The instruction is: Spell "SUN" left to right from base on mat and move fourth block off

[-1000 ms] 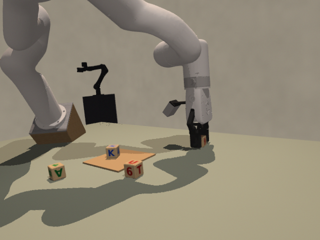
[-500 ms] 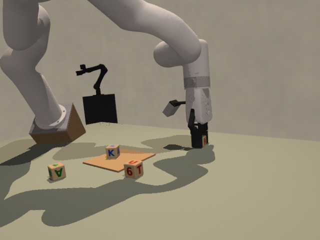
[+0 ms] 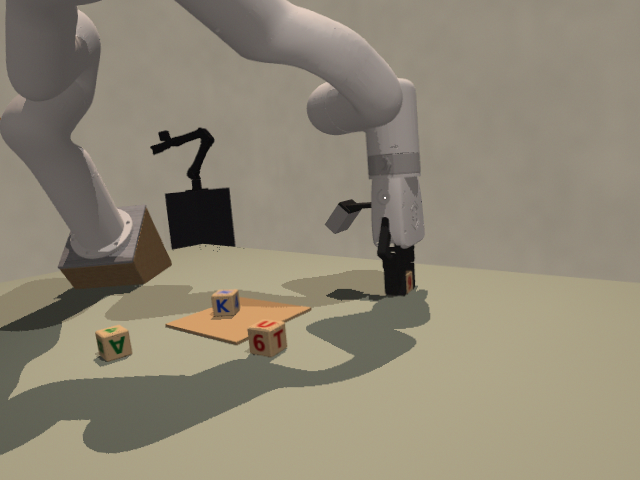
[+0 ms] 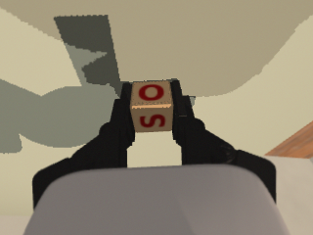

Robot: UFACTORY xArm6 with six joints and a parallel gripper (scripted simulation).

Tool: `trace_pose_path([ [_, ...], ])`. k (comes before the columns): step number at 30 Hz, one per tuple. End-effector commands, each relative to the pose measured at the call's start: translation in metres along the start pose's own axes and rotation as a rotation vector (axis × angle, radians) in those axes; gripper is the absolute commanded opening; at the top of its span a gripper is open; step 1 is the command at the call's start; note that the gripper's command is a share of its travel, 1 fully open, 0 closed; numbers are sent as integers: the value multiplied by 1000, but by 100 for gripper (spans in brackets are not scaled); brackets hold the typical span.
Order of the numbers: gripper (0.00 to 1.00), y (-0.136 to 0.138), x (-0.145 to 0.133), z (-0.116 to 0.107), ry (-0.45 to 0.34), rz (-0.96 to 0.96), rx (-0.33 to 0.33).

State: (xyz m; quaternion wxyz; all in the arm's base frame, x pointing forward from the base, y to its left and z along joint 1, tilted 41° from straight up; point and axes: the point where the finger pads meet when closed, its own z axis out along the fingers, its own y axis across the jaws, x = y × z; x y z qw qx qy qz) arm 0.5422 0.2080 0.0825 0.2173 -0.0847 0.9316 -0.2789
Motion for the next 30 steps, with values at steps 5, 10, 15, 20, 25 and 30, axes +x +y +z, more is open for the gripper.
trace_pose_path([
  [5,27,0,-1,-2,-3,1,-2],
  [10,27,0,-1,-2,-3,1,-2],
  [15,27,0,-1,-2,-3,1,-2],
  [20,27,0,-1,-2,-3,1,-2],
  [25,27,0,-1,-2,-3,1,-2],
  [30,27,0,-1,-5,-3,1,-2],
])
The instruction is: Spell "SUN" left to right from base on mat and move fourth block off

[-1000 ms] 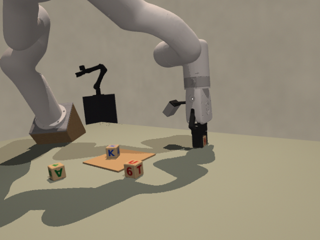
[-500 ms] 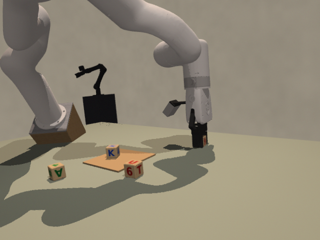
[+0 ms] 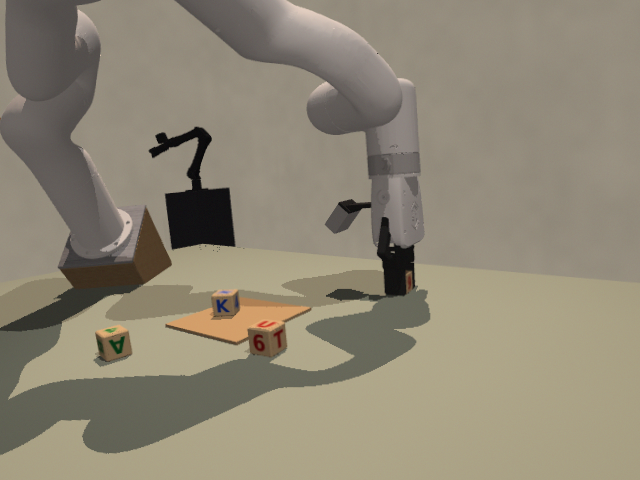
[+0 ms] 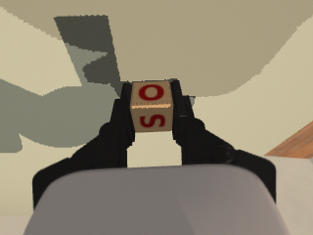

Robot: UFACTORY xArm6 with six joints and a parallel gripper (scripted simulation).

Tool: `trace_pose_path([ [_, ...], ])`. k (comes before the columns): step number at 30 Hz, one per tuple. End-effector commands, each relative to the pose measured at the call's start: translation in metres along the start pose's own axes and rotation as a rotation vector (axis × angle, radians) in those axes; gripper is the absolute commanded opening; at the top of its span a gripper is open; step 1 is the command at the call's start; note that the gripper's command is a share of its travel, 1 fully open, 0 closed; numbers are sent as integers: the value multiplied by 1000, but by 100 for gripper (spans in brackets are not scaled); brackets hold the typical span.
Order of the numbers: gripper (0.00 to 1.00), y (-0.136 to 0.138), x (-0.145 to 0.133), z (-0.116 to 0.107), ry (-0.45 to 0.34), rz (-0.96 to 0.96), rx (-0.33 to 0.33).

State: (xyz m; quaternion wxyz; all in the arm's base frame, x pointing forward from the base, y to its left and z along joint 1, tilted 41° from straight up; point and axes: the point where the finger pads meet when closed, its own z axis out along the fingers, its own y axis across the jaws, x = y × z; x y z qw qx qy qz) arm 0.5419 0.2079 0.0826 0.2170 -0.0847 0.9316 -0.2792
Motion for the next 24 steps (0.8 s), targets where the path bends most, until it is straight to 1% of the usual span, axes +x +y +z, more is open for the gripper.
trace_pose_path([
  [1,27,0,-2,-8,-4,1,-2],
  [4,27,0,-2,-24,-4,1,-2],
  [9,27,0,-1,-62,-4,1,-2],
  [11,27,0,-1,-62,-4,1,-2],
  [14,27,0,-1,-82,-4,1,-2],
  [16,27,0,-1,-92,-4,1,-2],
  [19,27,0,-1,-100,-4,1,-2],
  [24,27,0,-1,-101,-4,1,-2],
])
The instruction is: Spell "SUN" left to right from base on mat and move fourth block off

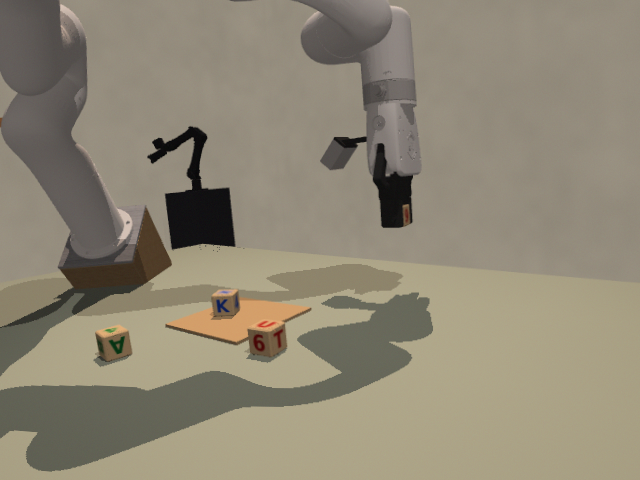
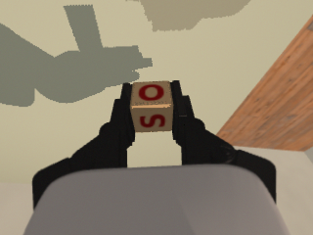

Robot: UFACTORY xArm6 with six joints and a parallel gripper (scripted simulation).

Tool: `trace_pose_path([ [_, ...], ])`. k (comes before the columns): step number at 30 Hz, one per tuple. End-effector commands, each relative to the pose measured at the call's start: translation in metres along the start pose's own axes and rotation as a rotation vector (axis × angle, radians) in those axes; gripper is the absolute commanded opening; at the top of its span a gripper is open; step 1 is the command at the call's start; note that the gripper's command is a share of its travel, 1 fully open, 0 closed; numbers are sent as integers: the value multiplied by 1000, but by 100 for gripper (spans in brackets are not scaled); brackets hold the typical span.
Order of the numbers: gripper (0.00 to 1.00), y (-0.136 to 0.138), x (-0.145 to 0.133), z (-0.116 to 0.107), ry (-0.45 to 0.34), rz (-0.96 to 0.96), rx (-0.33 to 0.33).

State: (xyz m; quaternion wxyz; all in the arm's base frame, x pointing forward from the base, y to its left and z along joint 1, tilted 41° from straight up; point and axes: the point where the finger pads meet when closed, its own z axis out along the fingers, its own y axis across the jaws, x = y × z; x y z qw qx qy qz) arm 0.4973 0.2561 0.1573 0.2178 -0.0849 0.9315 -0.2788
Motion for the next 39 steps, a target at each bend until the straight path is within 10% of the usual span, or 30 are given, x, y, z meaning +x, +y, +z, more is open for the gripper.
trace_pose_path([
  [1,27,0,-1,-2,-2,1,-1],
  [39,27,-90,86,-13,-3,-865,1],
])
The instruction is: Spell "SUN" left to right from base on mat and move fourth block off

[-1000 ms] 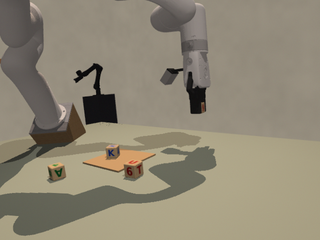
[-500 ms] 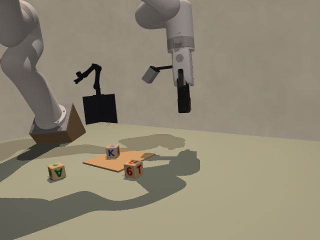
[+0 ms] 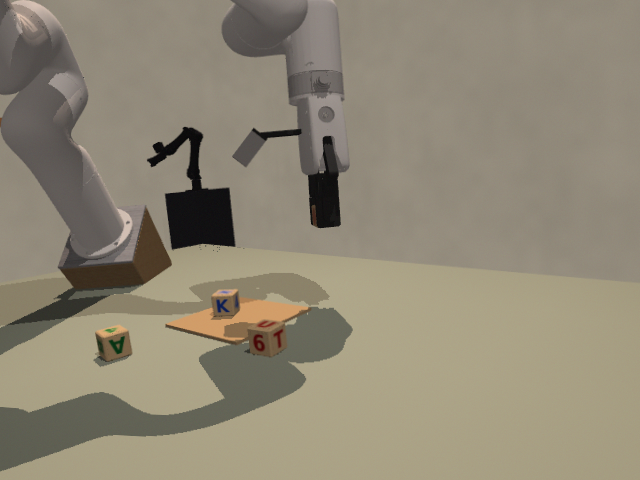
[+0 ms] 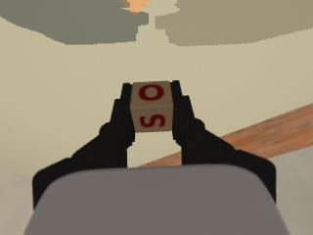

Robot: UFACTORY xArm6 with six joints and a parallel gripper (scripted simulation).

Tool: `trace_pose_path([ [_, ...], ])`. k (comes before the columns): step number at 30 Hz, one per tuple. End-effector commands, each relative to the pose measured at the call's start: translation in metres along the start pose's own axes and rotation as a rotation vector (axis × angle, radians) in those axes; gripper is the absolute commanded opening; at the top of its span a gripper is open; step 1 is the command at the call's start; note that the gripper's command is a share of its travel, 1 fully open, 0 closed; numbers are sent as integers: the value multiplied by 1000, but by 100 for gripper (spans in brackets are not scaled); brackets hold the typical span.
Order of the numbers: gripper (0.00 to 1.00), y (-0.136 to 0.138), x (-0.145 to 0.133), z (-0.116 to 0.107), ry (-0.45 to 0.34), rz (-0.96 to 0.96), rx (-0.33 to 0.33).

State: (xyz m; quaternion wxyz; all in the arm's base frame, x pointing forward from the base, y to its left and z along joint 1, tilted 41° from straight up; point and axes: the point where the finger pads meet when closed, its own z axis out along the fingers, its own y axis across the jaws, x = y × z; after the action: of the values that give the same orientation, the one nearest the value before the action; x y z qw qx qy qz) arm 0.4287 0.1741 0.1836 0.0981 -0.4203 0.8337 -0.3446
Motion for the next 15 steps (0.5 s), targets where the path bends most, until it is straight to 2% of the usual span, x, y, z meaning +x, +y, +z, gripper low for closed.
trace_pose_path([
  [1,27,1,19,-2,-11,-137,-6],
  [15,27,13,74,3,-13,-513,-4],
])
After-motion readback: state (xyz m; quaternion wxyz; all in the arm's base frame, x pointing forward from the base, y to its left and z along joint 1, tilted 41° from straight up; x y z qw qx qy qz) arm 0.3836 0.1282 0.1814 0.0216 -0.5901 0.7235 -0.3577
